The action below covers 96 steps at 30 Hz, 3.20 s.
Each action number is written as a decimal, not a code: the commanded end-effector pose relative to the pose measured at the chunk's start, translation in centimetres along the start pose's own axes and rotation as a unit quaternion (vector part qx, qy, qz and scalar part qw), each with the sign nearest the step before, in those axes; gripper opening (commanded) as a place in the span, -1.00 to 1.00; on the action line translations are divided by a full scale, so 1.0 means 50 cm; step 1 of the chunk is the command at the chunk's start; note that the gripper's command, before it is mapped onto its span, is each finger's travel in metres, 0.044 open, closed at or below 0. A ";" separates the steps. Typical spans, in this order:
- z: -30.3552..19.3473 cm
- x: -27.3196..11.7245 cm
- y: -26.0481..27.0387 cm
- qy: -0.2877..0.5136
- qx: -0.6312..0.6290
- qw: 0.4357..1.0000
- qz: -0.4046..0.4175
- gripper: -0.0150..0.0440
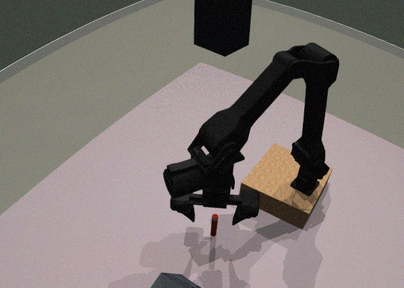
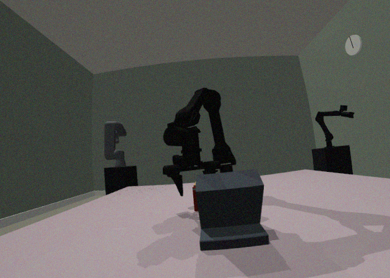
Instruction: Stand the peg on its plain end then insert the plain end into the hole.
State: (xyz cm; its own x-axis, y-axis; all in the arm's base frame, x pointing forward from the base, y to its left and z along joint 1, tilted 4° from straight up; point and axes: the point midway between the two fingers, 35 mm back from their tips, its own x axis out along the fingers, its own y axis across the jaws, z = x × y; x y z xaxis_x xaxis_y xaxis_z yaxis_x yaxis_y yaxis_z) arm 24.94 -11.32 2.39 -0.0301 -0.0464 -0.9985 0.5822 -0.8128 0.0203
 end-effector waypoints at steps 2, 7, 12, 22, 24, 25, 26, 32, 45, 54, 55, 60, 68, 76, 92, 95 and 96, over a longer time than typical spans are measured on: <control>0.004 0.021 -0.003 -0.004 -0.001 1.000 -0.001 1.00; 0.005 0.037 -0.005 -0.004 -0.001 1.000 -0.001 1.00; 0.006 0.042 -0.005 -0.004 -0.001 1.000 -0.001 1.00; 0.002 0.035 -0.004 -0.001 0.000 1.000 -0.001 0.11; 0.002 0.035 -0.004 -0.001 0.000 1.000 -0.001 -0.07; 0.002 0.035 -0.004 -0.001 0.000 1.000 -0.001 -0.16; 0.002 0.035 -0.004 -0.001 0.000 1.000 -0.001 -0.25; 0.002 0.035 -0.004 -0.001 0.000 1.000 -0.001 -0.49; -0.001 -0.042 0.000 -0.002 -0.001 1.000 -0.001 -0.49; 0.000 -0.119 -0.005 -0.004 -0.001 1.000 -0.001 -0.49; 0.000 -0.123 -0.006 -0.004 -0.001 1.000 -0.001 -0.49; -0.001 -0.124 -0.007 -0.001 -0.004 1.000 0.001 -0.49; -0.011 -0.120 -0.008 0.015 -0.024 0.999 0.018 -0.49; -0.022 -0.117 -0.010 0.033 -0.046 0.998 0.037 -0.49; -0.043 -0.113 -0.014 0.066 -0.091 0.991 0.076 -0.49; -0.047 -0.112 -0.015 0.072 -0.099 0.989 0.083 -0.49; -0.048 -0.112 -0.015 0.074 -0.102 0.988 0.085 -0.49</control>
State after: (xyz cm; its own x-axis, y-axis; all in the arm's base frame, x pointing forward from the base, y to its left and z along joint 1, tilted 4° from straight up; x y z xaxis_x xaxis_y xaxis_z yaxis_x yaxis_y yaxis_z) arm 26.53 -9.36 7.91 0.1679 -0.0782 -0.9827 0.7075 -0.6846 0.1754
